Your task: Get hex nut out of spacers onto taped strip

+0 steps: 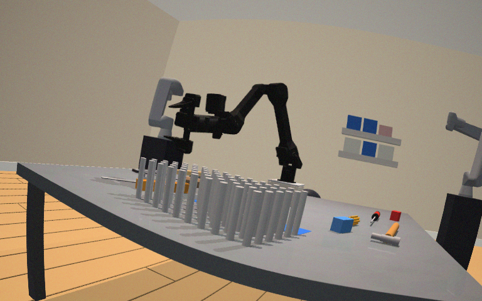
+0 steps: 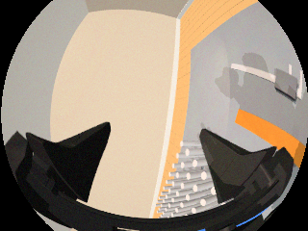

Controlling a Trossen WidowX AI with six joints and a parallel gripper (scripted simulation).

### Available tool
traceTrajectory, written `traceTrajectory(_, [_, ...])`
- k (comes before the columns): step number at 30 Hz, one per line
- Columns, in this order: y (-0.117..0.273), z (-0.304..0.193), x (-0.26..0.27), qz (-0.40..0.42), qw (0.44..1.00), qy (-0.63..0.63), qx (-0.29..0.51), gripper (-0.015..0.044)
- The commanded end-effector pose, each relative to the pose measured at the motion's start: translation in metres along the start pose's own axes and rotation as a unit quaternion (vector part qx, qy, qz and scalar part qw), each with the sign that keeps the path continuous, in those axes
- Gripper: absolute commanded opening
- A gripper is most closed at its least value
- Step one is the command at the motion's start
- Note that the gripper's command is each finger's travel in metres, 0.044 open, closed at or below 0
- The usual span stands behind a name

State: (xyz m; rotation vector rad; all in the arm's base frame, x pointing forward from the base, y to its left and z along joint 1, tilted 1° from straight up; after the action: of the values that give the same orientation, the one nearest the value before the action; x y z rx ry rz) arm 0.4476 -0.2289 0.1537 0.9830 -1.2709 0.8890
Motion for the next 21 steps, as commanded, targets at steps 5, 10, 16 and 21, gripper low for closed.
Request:
traceTrajectory(5, [0.038,-0.124,-0.018,-0.023,0.951,0.300,0.076,0.0440])
traceTrajectory(10, [0.075,-0.185,-0.033,-0.014,0.872,0.473,0.126,0.0440])
traceTrajectory(16, [0.131,-0.243,-0.052,0.022,0.727,0.662,0.178,0.0440])
traceTrajectory(21, [0.166,-0.268,-0.064,0.053,0.624,0.753,0.200,0.0440])
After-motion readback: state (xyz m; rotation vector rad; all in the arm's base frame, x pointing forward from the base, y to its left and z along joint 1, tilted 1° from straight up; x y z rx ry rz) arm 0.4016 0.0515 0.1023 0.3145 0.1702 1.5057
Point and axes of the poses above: the point midway between the two fingers, 35 mm back from their tips, its own y axis back along the fingers, its own x axis across the jaws, z = x × y, the point moved 3 cm from there along y, back along the fingers, and after that the axes turned 5 degrees about -y, right-handed, at the moved point
